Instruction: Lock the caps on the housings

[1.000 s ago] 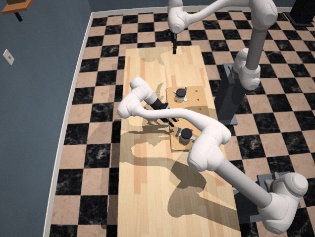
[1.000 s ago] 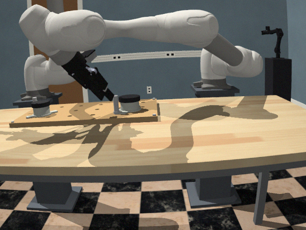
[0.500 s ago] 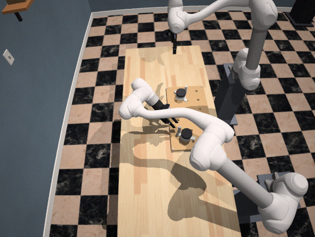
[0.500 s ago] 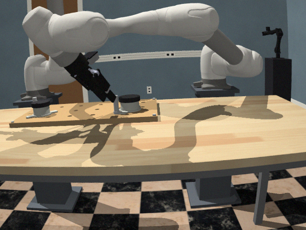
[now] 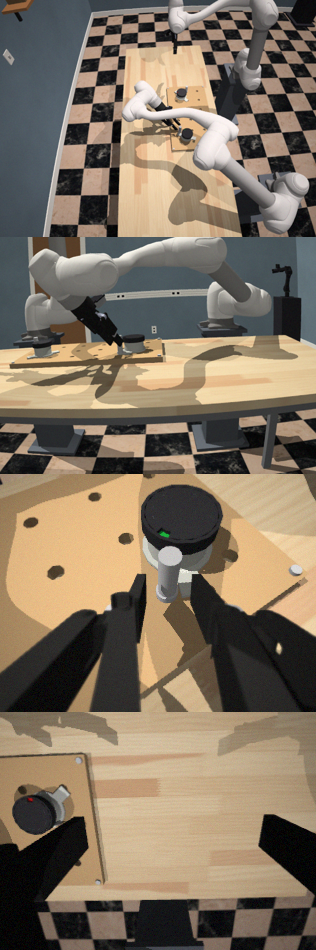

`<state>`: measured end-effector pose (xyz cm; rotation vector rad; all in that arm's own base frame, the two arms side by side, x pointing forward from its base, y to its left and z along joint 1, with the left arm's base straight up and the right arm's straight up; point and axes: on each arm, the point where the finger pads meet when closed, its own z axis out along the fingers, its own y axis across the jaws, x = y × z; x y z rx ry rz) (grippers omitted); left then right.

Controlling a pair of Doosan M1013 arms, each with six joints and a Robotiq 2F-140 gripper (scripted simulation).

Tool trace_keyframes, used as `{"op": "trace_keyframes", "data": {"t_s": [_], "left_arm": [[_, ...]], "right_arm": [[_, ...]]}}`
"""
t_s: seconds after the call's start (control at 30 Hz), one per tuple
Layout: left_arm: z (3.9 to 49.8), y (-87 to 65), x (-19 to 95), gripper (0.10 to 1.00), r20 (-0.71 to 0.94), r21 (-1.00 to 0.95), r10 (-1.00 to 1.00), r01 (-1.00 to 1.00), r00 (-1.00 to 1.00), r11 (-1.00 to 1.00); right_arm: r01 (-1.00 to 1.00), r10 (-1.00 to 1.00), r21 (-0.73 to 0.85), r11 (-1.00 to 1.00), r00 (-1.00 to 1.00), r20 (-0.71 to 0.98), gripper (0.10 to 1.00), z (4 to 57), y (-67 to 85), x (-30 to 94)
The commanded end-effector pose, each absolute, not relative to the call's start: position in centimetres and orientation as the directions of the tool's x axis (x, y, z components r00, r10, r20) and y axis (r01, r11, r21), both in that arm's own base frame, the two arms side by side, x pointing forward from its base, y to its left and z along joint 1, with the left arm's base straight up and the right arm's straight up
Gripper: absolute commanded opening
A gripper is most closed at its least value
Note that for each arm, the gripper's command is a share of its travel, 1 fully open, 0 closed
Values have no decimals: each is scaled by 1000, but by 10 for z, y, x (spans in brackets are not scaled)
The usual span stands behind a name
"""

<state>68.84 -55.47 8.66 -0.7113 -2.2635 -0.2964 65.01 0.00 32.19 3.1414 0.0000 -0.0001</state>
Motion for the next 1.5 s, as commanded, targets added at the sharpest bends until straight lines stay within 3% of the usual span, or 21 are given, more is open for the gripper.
{"op": "trace_keyframes", "data": {"t_s": [0.0, 0.93, 0.97, 1.47], "left_arm": [[83, -552, 684, 339, 707, 0, 405, 573, -580, 820], [73, -545, 676, 339, 705, 0, 407, 574, -581, 819], [73, -545, 676, 99, 705, 0, 407, 574, -581, 819], [73, -545, 676, 99, 705, 0, 407, 574, -581, 819]], "right_arm": [[0, 0, 0, -1000, 1000, 1, 1000, 323, 0, 650], [0, 0, 0, -1000, 1000, 1, 1000, 323, 0, 650], [0, 0, 0, -1000, 1000, 1, 1000, 323, 0, 650], [0, 0, 0, -1000, 1000, 1, 1000, 323, 0, 650]]}}
